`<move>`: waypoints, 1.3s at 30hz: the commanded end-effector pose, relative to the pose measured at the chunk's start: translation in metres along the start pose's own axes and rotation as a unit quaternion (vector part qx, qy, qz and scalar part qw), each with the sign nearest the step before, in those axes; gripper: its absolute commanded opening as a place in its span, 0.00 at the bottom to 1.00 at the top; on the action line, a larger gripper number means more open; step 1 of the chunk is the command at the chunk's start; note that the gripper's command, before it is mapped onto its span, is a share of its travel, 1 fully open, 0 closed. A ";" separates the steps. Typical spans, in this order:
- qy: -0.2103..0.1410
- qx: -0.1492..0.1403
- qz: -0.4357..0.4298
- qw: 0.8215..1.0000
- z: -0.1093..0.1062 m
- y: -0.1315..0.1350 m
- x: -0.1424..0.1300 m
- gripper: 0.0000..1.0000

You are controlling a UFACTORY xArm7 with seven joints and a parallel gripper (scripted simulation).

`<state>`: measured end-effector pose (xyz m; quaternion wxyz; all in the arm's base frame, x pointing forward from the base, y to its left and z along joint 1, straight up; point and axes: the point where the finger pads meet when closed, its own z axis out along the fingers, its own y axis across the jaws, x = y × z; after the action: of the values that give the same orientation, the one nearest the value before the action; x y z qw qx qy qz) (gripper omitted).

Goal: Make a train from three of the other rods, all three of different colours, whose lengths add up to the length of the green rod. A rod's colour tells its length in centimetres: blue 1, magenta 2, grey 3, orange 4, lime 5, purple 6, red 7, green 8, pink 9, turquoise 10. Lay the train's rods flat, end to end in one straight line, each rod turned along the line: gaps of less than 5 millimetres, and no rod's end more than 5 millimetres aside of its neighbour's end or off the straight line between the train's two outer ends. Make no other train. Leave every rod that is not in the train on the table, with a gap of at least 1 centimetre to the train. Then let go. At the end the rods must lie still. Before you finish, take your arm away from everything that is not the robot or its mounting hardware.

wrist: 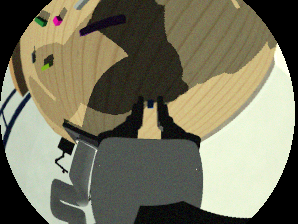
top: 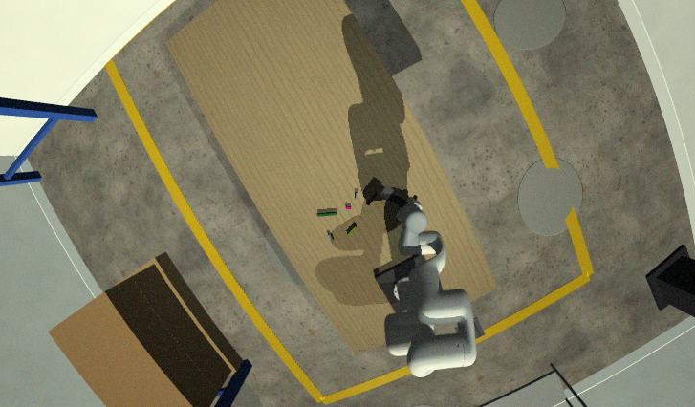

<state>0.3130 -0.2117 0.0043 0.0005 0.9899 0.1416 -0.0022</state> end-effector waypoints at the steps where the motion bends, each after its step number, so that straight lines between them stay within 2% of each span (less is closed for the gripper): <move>1: 0.001 -0.001 0.000 1.000 -0.002 0.001 0.001 0.24; 10: 0.001 -0.001 0.000 1.000 -0.020 0.001 0.001 0.24; 23: 0.001 -0.001 0.000 1.000 -0.083 0.001 0.001 0.24; 32: 0.001 -0.001 0.000 1.000 -0.091 0.001 0.001 0.24; 33: 0.001 -0.001 0.000 1.000 -0.091 0.001 0.001 1.00; 39: 0.001 -0.001 0.000 1.000 -0.091 0.001 0.001 1.00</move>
<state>0.3130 -0.2113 0.0937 0.0002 0.9899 0.1416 -0.0025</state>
